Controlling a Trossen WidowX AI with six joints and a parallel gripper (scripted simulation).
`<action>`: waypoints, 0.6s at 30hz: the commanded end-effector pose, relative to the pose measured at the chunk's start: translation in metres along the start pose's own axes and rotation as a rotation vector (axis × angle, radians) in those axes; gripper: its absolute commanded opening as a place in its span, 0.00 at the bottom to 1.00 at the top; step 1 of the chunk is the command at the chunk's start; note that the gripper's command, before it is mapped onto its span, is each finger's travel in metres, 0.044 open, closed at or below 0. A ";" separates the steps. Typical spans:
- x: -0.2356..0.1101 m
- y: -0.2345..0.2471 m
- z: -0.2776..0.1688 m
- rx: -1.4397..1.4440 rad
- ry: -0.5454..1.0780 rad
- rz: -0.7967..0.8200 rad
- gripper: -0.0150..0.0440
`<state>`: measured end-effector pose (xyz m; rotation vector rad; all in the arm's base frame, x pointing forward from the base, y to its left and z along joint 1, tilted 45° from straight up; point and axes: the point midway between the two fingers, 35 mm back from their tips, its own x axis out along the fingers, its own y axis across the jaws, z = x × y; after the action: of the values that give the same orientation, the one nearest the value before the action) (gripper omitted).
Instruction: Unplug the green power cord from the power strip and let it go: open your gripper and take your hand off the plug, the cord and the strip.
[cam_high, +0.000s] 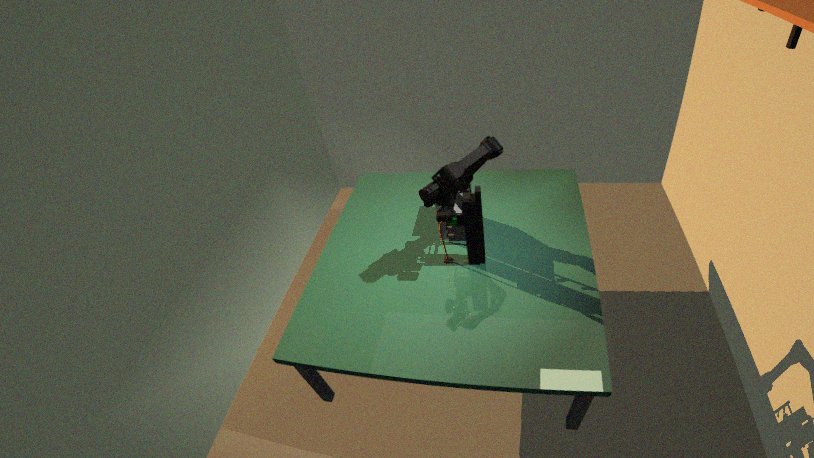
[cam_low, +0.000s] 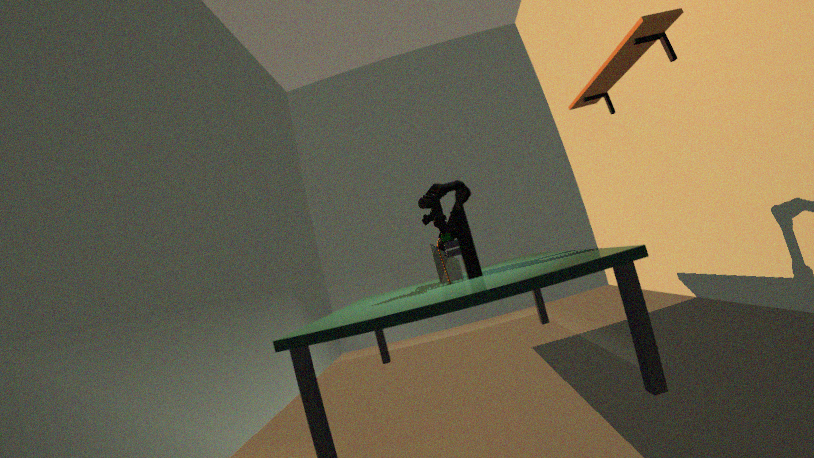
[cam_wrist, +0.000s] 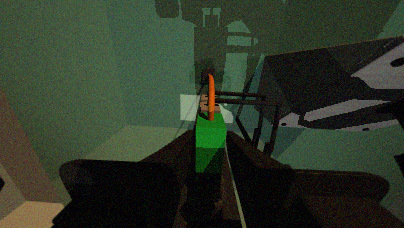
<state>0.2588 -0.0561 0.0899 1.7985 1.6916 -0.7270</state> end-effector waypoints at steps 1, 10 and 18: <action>0.000 0.000 0.000 0.000 0.000 0.000 0.39; 0.000 0.000 0.000 0.000 0.000 0.000 0.26; -0.001 0.001 0.009 0.000 -0.001 0.001 0.25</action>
<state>0.2588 -0.0565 0.0896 1.8040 1.6968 -0.7230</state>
